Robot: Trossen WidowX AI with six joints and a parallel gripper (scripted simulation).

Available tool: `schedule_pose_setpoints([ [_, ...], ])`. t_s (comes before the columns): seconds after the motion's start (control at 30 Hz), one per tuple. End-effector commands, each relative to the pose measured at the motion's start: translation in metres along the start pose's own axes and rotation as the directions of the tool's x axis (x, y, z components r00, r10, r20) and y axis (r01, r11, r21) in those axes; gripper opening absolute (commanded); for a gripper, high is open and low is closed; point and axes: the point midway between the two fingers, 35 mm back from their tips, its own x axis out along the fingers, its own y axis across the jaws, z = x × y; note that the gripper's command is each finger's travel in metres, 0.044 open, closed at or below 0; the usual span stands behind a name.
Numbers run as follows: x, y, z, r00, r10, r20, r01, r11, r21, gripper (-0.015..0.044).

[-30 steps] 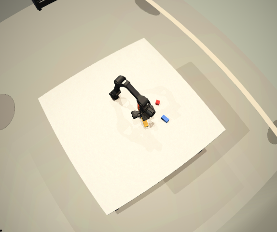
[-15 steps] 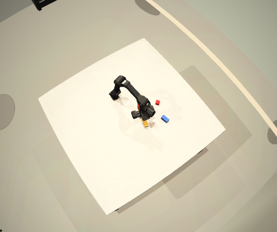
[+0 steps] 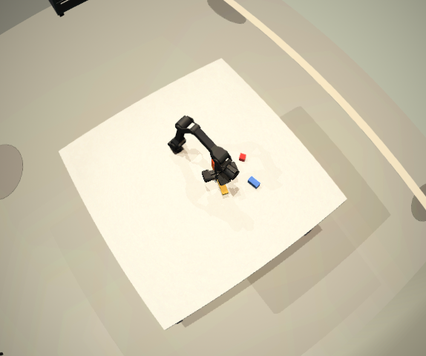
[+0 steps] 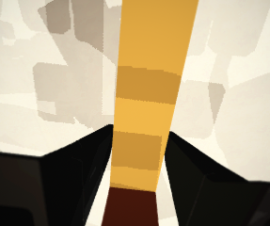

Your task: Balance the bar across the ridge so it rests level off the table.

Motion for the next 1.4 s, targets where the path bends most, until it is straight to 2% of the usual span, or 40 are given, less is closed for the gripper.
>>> schedule_pose_setpoints([
  [0.0, 0.0001, 0.0, -0.0001, 1.0, 0.0, 0.0, 0.0, 1.0, 0.0, 0.017],
  [1.0, 0.0001, 0.0, -0.0001, 1.0, 0.0, 0.0, 0.0, 1.0, 0.0, 0.0185],
  [1.3, 0.0001, 0.0, -0.0001, 1.0, 0.0, 0.0, 0.0, 1.0, 0.0, 0.0421],
  [1.37, 0.0001, 0.0, -0.0001, 1.0, 0.0, 0.0, 0.0, 1.0, 0.0, 0.044],
])
